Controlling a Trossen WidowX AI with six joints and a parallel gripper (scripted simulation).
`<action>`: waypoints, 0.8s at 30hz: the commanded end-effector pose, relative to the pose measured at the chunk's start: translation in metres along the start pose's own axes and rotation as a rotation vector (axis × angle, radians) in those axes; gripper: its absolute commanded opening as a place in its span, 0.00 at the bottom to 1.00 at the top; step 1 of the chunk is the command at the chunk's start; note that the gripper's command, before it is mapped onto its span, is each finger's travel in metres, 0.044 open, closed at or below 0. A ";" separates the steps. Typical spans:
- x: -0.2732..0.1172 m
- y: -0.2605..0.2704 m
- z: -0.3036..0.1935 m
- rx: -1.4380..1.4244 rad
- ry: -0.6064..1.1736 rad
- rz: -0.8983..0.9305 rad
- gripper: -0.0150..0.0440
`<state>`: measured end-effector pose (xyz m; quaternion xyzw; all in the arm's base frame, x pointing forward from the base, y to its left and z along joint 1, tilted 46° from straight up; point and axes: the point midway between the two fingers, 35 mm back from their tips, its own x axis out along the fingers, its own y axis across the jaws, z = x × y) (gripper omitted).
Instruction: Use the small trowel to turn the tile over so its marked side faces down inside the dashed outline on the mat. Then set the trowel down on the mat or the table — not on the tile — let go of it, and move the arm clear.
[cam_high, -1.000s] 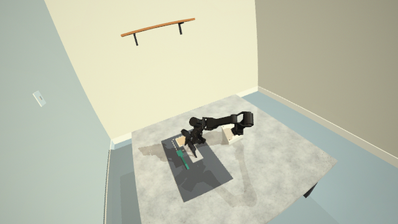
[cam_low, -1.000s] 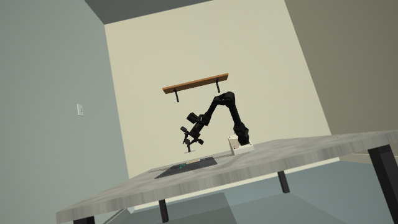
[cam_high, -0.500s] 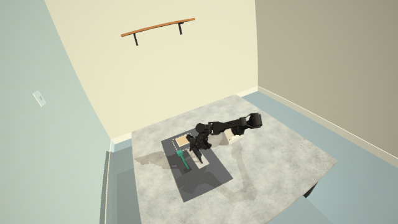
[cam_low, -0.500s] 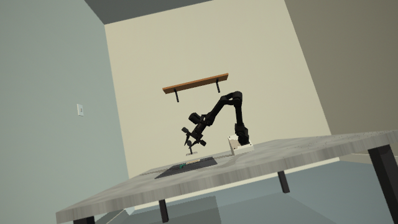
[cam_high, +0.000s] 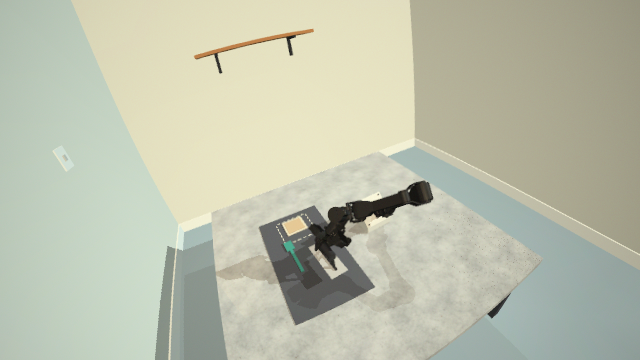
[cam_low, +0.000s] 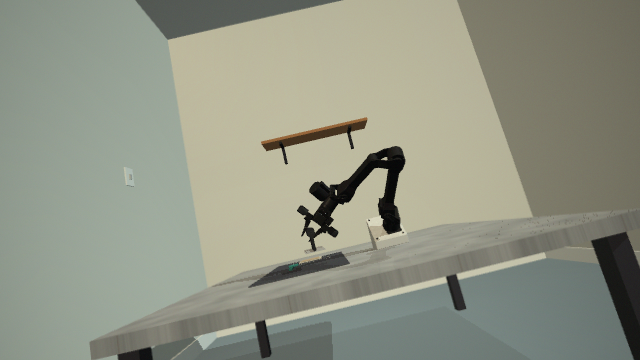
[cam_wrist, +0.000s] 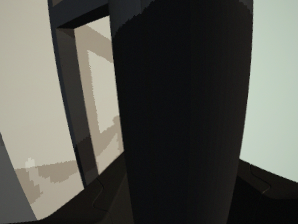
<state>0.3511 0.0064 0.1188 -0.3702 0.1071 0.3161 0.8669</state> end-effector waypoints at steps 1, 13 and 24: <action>-0.004 0.006 0.013 -0.003 -0.005 -0.012 0.25; -0.012 0.028 0.045 -0.012 -0.035 -0.021 0.25; -0.018 0.042 0.062 -0.013 -0.059 -0.028 0.25</action>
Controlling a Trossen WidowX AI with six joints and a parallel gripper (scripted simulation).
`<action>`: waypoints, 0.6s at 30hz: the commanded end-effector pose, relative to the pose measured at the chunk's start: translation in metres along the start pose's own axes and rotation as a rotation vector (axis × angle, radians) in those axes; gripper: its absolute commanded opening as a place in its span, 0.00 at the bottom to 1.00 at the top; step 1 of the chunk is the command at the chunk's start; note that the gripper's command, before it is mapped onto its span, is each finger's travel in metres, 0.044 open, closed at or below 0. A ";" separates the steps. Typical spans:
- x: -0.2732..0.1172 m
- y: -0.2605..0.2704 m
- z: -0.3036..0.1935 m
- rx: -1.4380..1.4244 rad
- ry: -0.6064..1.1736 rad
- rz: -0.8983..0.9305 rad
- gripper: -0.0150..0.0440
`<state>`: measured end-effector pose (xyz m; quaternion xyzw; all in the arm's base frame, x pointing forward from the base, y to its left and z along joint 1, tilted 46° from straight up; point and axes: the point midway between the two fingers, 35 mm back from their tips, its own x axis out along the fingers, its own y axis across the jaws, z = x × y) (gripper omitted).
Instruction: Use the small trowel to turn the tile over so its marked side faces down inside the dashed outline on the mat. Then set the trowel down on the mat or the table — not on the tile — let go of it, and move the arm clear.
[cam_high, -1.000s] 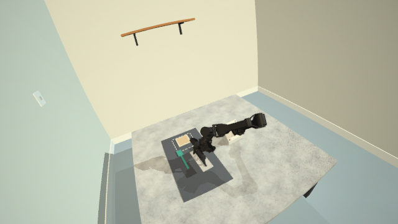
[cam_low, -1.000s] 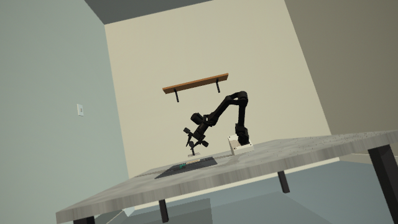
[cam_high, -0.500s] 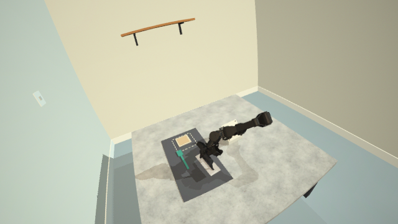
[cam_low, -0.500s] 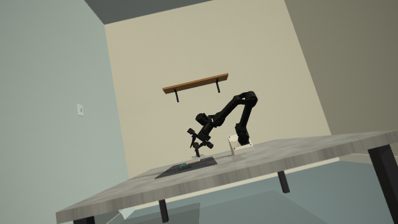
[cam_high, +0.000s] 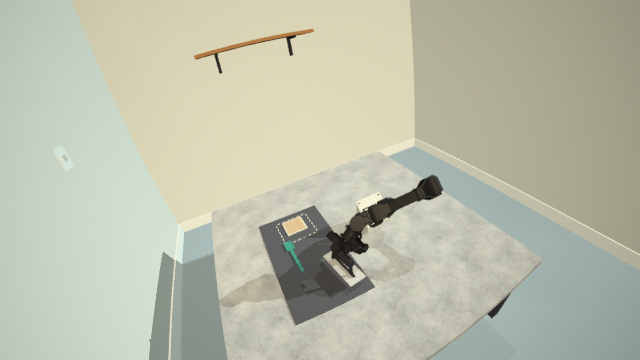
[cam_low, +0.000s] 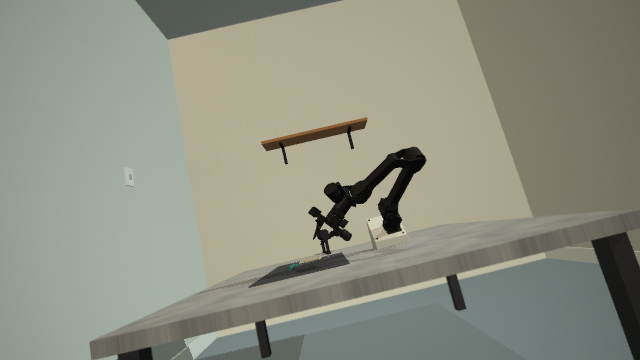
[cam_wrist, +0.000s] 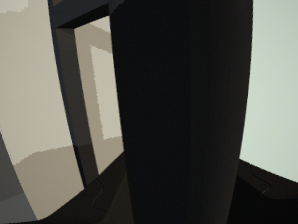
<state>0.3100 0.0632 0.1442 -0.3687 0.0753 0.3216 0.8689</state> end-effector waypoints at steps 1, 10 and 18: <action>-0.001 0.002 0.002 0.003 0.002 -0.013 0.25; 0.010 0.013 0.002 0.003 0.002 -0.013 0.25; 0.018 0.023 0.002 0.004 0.001 -0.013 0.25</action>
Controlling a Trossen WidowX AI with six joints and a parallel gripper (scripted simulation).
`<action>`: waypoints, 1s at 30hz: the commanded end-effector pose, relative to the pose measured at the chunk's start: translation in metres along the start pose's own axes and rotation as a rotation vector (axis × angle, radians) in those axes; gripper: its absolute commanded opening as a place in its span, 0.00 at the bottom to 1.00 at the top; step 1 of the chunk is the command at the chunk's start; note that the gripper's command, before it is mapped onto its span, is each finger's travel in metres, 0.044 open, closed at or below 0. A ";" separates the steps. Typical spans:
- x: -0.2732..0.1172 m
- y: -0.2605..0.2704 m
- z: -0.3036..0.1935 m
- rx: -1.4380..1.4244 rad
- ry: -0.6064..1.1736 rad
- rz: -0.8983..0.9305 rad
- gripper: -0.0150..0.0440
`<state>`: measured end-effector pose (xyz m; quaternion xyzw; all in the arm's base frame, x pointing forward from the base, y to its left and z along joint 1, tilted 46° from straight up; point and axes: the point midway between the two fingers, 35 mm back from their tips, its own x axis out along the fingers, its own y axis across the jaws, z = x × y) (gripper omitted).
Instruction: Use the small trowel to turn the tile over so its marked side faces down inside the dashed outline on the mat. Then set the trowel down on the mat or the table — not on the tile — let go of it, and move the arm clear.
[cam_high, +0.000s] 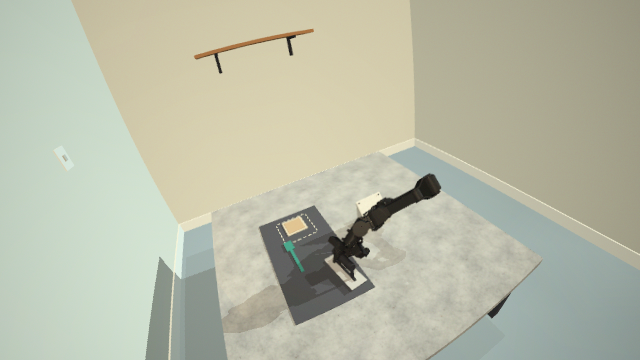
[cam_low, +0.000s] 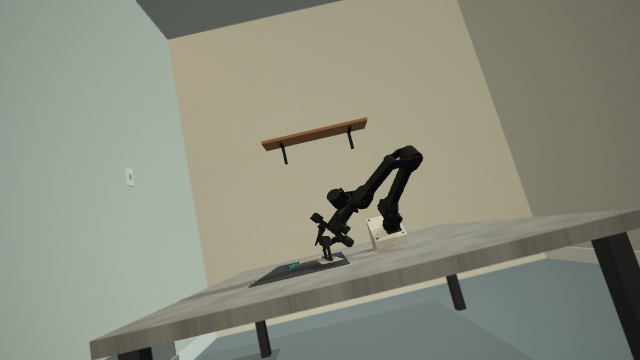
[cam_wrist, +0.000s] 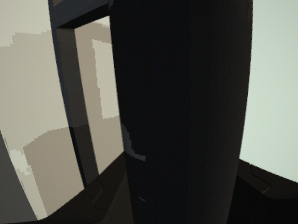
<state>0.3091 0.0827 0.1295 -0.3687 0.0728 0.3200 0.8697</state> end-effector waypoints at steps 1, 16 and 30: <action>0.004 0.005 -0.001 0.005 0.005 -0.008 0.25; 0.007 0.009 -0.001 0.006 0.004 -0.009 0.70; 0.002 0.008 -0.001 0.005 0.004 -0.008 0.76</action>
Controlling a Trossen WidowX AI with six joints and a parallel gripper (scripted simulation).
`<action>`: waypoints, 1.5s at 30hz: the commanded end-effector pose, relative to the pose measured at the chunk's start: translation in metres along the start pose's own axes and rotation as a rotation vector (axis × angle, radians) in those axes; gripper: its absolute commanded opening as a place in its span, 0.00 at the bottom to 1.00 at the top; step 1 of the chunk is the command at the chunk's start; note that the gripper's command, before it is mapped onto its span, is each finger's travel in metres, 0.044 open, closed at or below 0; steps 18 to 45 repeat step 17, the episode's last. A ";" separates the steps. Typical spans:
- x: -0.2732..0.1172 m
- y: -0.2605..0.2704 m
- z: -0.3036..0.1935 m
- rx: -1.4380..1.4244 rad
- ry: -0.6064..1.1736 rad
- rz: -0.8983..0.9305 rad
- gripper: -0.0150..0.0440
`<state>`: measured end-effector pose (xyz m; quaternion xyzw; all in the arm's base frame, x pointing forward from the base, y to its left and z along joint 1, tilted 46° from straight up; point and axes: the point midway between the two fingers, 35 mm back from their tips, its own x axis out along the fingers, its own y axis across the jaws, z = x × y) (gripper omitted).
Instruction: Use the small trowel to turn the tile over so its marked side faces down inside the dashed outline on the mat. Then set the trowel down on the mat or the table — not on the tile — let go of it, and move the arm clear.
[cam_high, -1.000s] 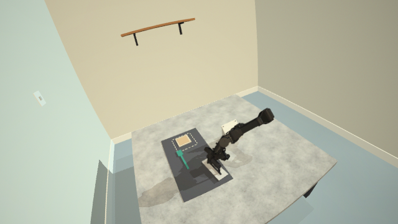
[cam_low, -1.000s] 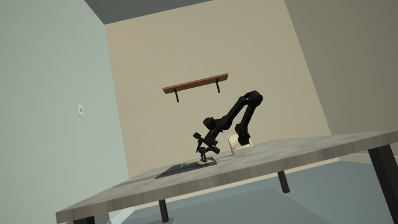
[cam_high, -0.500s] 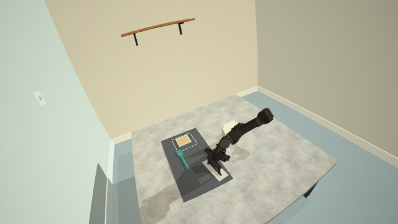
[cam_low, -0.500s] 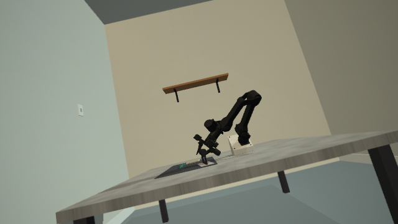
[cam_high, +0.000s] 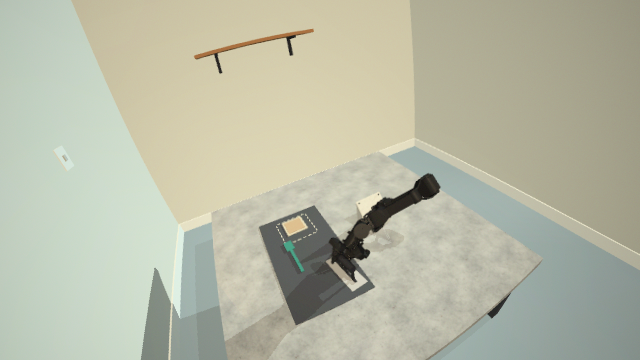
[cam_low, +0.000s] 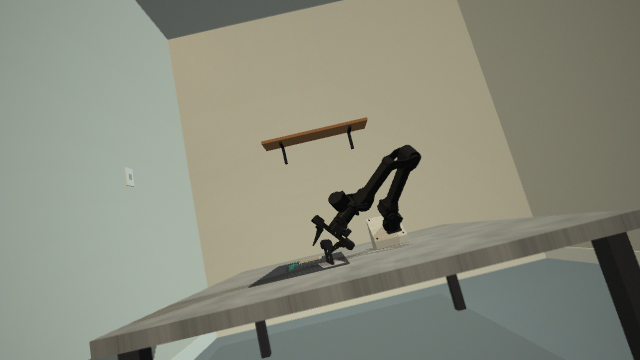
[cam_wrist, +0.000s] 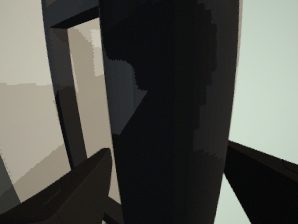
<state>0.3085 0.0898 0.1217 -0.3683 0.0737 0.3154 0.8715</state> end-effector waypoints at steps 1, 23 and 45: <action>-0.006 -0.001 0.000 0.001 0.000 0.001 0.76; -0.040 -0.003 0.000 -0.002 0.001 0.003 0.76; -0.040 -0.003 0.000 -0.002 0.001 0.003 0.76</action>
